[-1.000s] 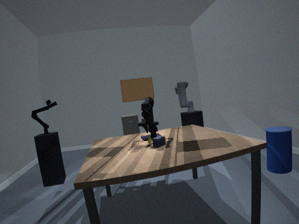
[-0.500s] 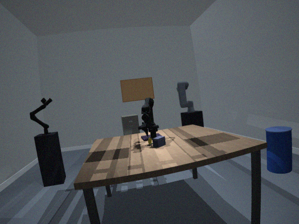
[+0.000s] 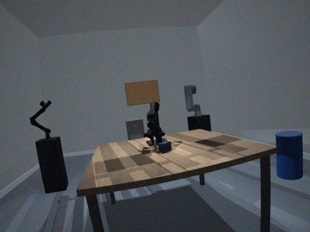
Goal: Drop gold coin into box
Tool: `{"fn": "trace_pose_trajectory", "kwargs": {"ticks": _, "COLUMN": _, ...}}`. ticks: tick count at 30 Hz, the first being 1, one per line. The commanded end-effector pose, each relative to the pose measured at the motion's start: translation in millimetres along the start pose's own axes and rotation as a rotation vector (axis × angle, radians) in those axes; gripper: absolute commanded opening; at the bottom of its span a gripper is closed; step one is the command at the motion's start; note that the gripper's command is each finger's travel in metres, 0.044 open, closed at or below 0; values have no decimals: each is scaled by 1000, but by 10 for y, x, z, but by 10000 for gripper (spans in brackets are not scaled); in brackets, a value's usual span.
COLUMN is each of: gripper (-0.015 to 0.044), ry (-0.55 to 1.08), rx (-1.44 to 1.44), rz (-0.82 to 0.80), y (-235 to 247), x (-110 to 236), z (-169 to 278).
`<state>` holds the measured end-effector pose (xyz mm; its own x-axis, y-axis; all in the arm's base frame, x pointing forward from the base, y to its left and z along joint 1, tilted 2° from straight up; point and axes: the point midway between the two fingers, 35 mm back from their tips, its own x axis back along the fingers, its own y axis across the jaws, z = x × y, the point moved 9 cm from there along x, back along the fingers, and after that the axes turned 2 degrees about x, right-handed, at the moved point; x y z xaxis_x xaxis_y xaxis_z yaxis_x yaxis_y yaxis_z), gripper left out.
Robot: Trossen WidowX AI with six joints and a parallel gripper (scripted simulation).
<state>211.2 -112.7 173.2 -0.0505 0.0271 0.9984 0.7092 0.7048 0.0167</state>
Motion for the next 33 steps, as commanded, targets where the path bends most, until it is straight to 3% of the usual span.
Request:
{"fn": "trace_pose_trajectory", "kwargs": {"ticks": 1, "gripper": 161, "ry": 1, "rx": 3, "rz": 0, "y": 0, "x": -72, "z": -1}}
{"fn": "trace_pose_trajectory", "kwargs": {"ticks": 23, "gripper": 161, "ry": 1, "rx": 4, "rz": -1, "y": -9, "x": -407, "z": 22}}
{"fn": "trace_pose_trajectory", "kwargs": {"ticks": 29, "gripper": 3, "ry": 1, "rx": 4, "rz": -1, "y": -9, "x": -407, "z": 22}}
{"fn": "trace_pose_trajectory", "kwargs": {"ticks": 33, "gripper": 0, "ry": 1, "rx": 4, "rz": -1, "y": -9, "x": -407, "z": 22}}
